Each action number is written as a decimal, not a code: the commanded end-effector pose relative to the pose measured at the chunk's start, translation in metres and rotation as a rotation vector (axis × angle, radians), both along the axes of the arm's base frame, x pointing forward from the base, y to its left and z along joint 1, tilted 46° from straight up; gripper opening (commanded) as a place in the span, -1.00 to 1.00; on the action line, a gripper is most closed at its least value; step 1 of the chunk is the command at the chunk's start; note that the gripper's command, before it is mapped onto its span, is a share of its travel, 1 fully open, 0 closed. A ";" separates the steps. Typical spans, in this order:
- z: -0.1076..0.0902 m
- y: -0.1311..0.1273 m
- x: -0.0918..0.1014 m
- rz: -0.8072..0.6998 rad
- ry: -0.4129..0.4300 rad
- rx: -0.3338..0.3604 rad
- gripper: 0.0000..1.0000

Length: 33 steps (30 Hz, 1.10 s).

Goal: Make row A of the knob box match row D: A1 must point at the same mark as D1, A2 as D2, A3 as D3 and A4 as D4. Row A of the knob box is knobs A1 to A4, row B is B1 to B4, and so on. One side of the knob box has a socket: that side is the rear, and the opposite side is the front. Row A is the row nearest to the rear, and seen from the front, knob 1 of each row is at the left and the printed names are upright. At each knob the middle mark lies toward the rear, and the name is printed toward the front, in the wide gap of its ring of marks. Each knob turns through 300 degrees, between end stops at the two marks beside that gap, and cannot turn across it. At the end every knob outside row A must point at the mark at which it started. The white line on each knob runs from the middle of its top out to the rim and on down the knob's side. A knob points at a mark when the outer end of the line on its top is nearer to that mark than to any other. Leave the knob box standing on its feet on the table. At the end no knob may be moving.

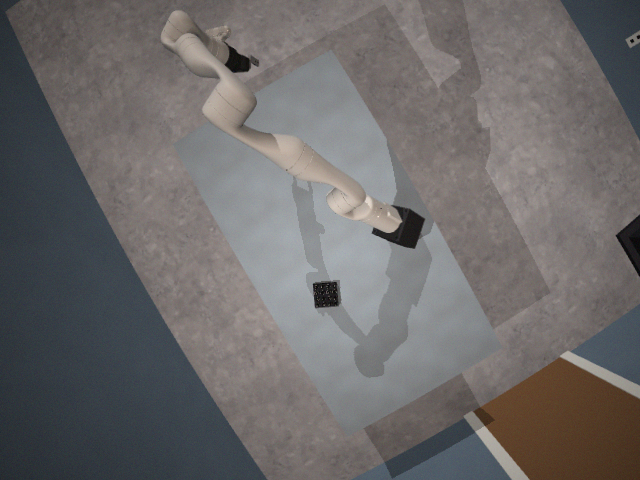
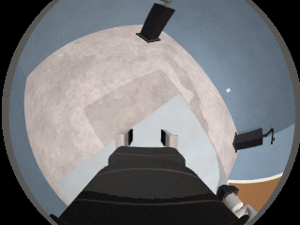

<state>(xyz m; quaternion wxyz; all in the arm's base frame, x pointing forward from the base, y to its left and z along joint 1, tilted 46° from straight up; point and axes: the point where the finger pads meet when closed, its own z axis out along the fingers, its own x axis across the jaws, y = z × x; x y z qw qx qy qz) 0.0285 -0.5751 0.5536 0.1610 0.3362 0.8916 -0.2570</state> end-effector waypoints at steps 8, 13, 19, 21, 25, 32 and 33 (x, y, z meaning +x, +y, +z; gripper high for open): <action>0.001 0.000 -0.001 -0.001 0.000 -0.002 1.00; 0.001 0.000 -0.001 -0.001 0.000 -0.002 1.00; 0.002 0.001 -0.001 -0.002 0.000 -0.004 1.00; 0.003 0.001 -0.001 -0.001 0.001 -0.005 1.00; 0.004 0.002 0.003 0.009 0.001 -0.008 1.00; 0.012 0.012 0.021 0.062 0.004 -0.024 1.00; 0.012 0.012 0.021 0.062 0.004 -0.024 1.00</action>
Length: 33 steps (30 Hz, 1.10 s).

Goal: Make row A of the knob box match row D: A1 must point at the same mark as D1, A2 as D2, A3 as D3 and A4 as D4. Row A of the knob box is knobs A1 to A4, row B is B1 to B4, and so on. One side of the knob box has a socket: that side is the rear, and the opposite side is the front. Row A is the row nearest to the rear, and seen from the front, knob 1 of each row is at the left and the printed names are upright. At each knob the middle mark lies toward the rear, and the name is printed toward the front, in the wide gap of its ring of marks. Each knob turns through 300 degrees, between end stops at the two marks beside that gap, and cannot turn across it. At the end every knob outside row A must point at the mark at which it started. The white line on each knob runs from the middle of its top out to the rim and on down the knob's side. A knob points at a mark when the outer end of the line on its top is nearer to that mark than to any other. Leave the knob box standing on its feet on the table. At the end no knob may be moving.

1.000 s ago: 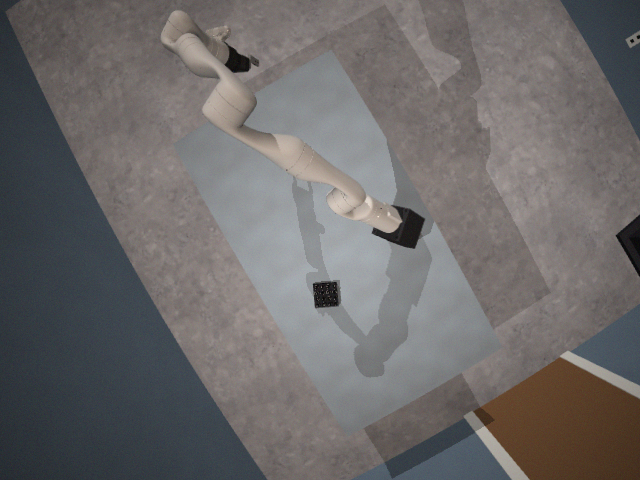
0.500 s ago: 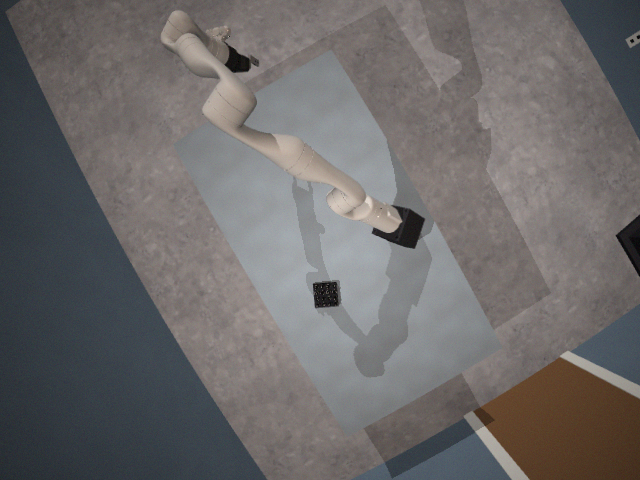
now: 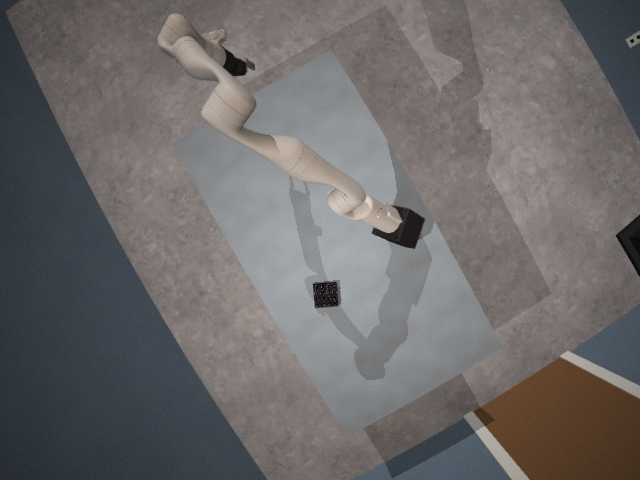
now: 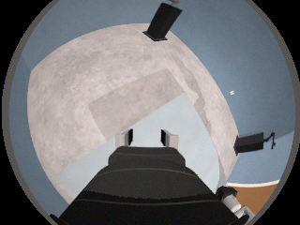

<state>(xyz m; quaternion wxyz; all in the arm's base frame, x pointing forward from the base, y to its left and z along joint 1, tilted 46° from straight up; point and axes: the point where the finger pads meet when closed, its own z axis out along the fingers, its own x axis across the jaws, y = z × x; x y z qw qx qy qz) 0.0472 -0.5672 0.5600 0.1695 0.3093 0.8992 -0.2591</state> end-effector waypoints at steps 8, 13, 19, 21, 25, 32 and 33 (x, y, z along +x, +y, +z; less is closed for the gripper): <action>0.022 0.027 0.043 0.123 0.011 -0.048 1.00; 0.038 0.056 0.086 0.252 0.026 -0.092 1.00; 0.051 0.088 0.127 0.377 0.045 -0.137 1.00; 0.058 0.108 0.150 0.447 0.058 -0.163 1.00; 0.067 0.141 0.184 0.555 0.080 -0.205 1.00; 0.076 0.204 0.239 0.743 0.127 -0.281 1.00; 0.077 0.214 0.246 0.769 0.134 -0.292 1.00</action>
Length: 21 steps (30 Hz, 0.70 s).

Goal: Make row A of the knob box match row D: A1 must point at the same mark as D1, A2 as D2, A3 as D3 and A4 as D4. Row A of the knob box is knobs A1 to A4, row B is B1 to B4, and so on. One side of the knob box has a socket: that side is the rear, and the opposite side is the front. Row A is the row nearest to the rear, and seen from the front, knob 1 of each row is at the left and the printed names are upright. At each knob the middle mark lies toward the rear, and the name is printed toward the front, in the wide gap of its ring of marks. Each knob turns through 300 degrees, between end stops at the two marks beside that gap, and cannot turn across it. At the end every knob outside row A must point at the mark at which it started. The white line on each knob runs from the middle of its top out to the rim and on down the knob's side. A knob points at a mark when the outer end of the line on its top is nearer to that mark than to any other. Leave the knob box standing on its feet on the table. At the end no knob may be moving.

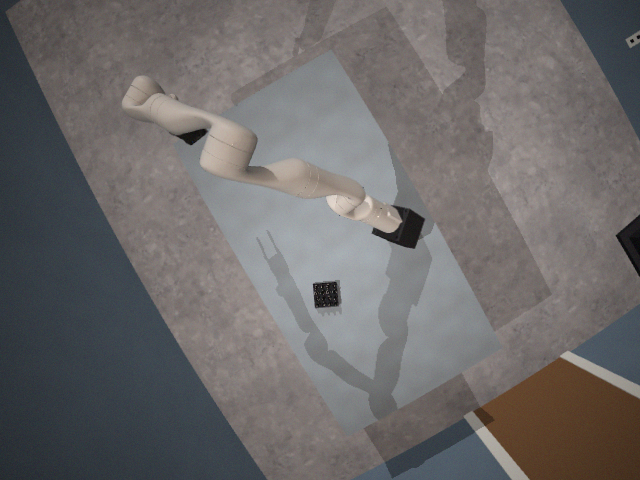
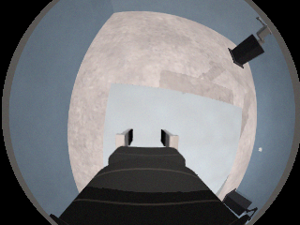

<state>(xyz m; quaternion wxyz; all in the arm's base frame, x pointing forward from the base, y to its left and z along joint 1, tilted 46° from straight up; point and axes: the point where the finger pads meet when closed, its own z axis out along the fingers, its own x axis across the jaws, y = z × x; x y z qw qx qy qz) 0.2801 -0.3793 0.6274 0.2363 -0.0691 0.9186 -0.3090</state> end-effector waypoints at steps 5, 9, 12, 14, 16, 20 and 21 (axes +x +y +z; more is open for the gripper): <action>0.010 0.064 0.041 0.141 0.035 -0.085 1.00; 0.009 0.104 0.067 0.242 0.064 -0.134 1.00; 0.005 0.135 0.085 0.318 0.087 -0.172 1.00; 0.002 0.155 0.096 0.367 0.103 -0.197 1.00; -0.002 0.177 0.107 0.417 0.120 -0.223 1.00; -0.009 0.208 0.122 0.490 0.145 -0.262 1.00; -0.013 0.220 0.127 0.518 0.156 -0.277 1.00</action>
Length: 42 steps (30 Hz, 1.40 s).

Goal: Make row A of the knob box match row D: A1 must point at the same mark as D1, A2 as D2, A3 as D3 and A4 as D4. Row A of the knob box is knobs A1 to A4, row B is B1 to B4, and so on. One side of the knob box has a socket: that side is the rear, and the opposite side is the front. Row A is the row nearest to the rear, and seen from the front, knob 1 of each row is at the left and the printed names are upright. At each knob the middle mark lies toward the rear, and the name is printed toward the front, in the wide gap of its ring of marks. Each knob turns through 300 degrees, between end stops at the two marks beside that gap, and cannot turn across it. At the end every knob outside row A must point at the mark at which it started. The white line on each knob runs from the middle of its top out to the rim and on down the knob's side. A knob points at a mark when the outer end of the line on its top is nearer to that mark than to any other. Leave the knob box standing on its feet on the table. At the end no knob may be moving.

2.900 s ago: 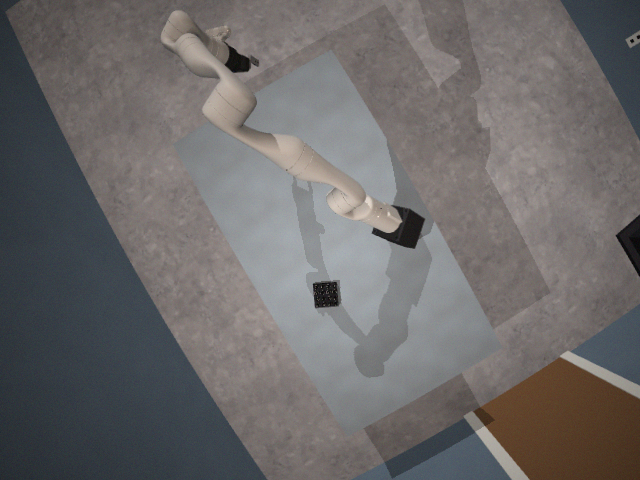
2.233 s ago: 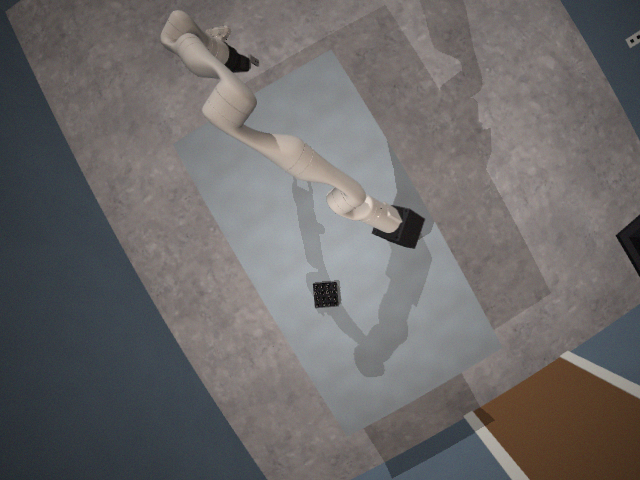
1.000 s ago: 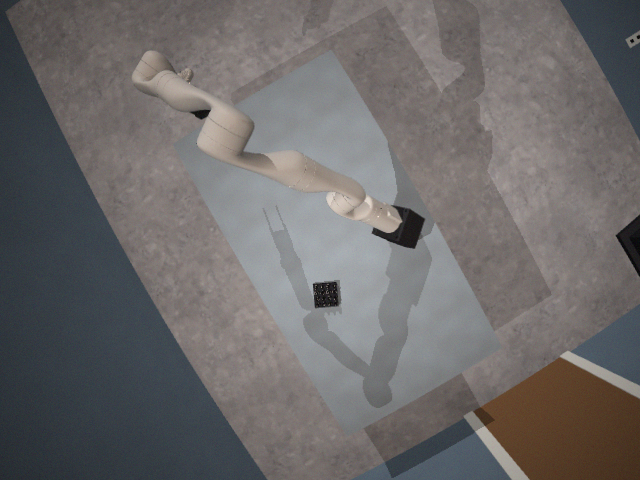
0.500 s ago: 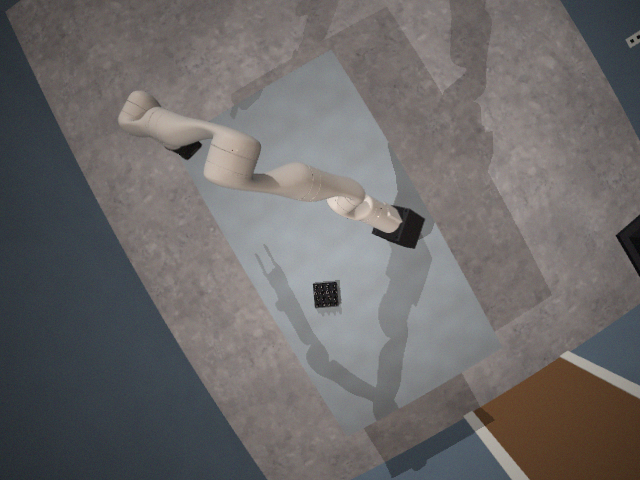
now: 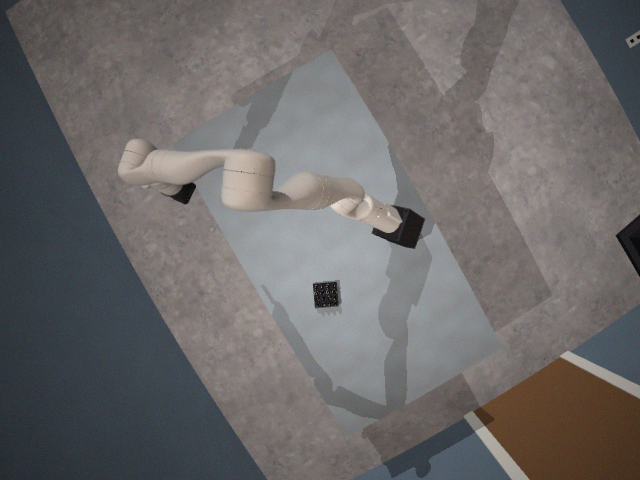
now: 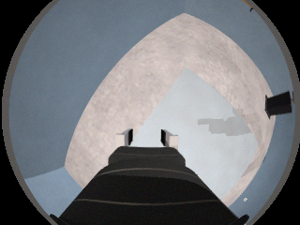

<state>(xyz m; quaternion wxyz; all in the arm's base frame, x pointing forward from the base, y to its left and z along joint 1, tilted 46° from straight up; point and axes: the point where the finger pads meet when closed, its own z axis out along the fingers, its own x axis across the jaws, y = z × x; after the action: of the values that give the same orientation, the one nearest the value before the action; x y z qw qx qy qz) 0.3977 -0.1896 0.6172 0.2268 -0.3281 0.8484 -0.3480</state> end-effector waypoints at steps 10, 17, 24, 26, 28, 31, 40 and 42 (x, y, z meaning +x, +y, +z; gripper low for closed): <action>-0.011 0.060 0.022 0.118 0.038 -0.072 1.00; -0.019 0.081 0.030 0.165 0.056 -0.099 1.00; -0.027 0.102 0.037 0.211 0.075 -0.127 1.00; -0.027 0.102 0.037 0.211 0.075 -0.127 1.00; -0.032 0.113 0.041 0.237 0.086 -0.143 1.00; -0.036 0.122 0.044 0.257 0.094 -0.155 1.00; -0.046 0.143 0.050 0.303 0.114 -0.183 1.00; -0.046 0.143 0.050 0.303 0.114 -0.183 1.00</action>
<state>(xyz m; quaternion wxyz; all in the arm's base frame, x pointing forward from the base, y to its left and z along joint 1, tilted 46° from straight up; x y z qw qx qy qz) 0.4478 -0.0481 0.5698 0.1976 -0.4902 0.7666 -0.3646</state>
